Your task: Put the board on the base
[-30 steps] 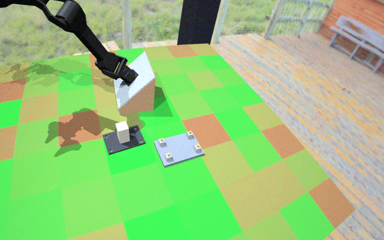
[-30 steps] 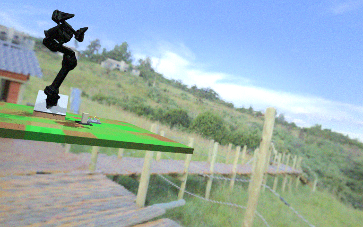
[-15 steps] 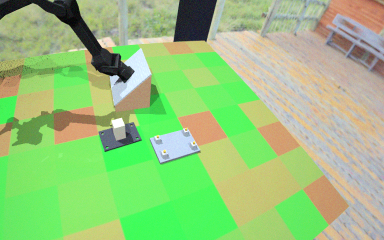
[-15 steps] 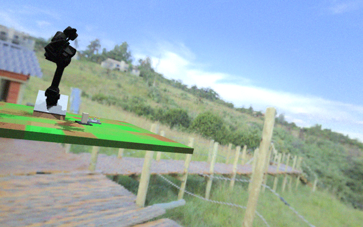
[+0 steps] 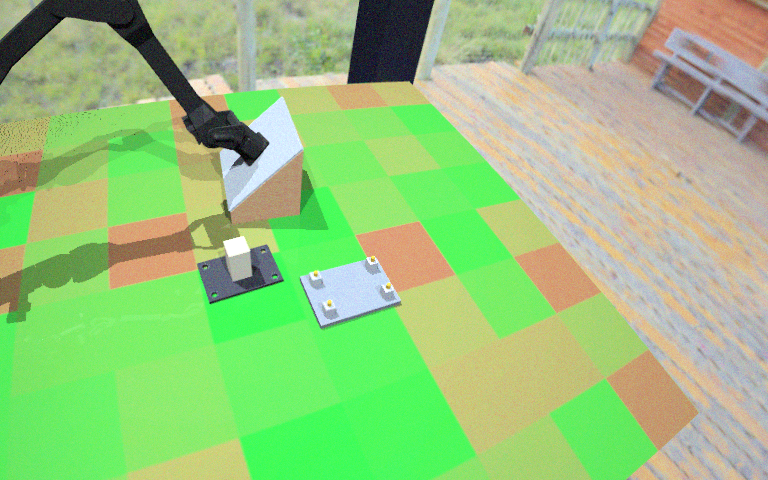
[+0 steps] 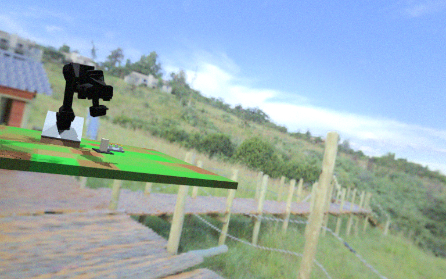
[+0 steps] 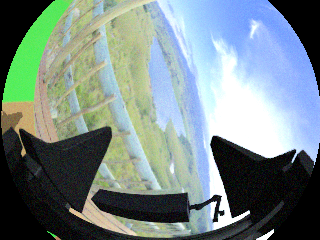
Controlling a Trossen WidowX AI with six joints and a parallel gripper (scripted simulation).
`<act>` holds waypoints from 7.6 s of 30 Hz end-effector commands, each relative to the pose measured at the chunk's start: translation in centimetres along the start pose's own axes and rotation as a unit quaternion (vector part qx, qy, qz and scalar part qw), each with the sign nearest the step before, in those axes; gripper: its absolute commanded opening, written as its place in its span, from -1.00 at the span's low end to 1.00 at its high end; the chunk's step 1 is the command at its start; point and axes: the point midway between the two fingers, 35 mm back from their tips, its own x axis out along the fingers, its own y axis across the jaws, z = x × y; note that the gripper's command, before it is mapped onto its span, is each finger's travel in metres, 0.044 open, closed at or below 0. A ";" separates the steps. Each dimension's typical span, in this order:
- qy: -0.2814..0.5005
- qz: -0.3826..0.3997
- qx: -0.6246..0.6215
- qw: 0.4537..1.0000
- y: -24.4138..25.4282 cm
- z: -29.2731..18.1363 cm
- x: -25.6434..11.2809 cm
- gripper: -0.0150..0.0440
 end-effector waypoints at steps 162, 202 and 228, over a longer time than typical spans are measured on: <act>0.207 0.640 -0.034 0.739 32.7 24.4 -45.5 -0.49; 0.213 0.640 -0.025 0.738 33.0 31.0 -49.1 -0.49; 0.219 0.639 -0.016 0.738 35.0 35.5 -53.4 -0.49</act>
